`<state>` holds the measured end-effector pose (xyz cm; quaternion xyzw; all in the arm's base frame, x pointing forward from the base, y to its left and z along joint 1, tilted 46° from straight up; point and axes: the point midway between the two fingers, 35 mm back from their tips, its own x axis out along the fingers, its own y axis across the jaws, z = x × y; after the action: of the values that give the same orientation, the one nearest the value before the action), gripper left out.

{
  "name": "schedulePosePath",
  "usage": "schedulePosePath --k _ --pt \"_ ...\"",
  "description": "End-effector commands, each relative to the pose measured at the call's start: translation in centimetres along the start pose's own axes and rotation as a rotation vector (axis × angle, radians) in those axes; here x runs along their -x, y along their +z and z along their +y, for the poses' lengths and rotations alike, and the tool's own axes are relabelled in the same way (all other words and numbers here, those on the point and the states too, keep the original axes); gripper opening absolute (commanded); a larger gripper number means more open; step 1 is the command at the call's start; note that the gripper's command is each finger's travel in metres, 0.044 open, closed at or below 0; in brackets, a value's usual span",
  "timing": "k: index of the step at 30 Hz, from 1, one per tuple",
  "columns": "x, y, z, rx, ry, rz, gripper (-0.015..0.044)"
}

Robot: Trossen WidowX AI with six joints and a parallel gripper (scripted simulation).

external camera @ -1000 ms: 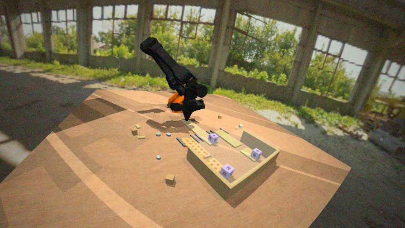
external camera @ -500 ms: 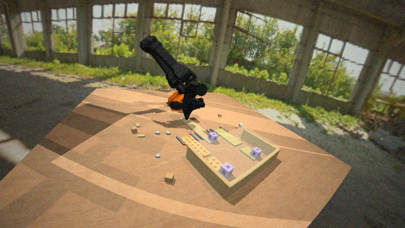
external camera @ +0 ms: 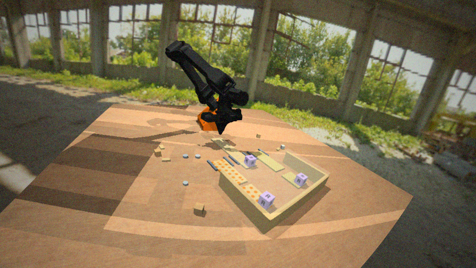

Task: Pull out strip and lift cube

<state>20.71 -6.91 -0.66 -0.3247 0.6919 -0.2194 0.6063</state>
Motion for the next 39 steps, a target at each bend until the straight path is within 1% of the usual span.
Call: schedulePosePath --k 1,6,18,39 --pt "1.0 0.0 0.0 -0.005 0.004 0.008 0.0000" --pt "0.9 2.4 -0.2 -0.130 0.003 0.007 0.0131" --pt "1.4 6.2 -0.5 -0.135 0.003 0.006 0.0440" --pt "2.3 13.2 -0.9 -0.137 0.004 0.003 0.0440"
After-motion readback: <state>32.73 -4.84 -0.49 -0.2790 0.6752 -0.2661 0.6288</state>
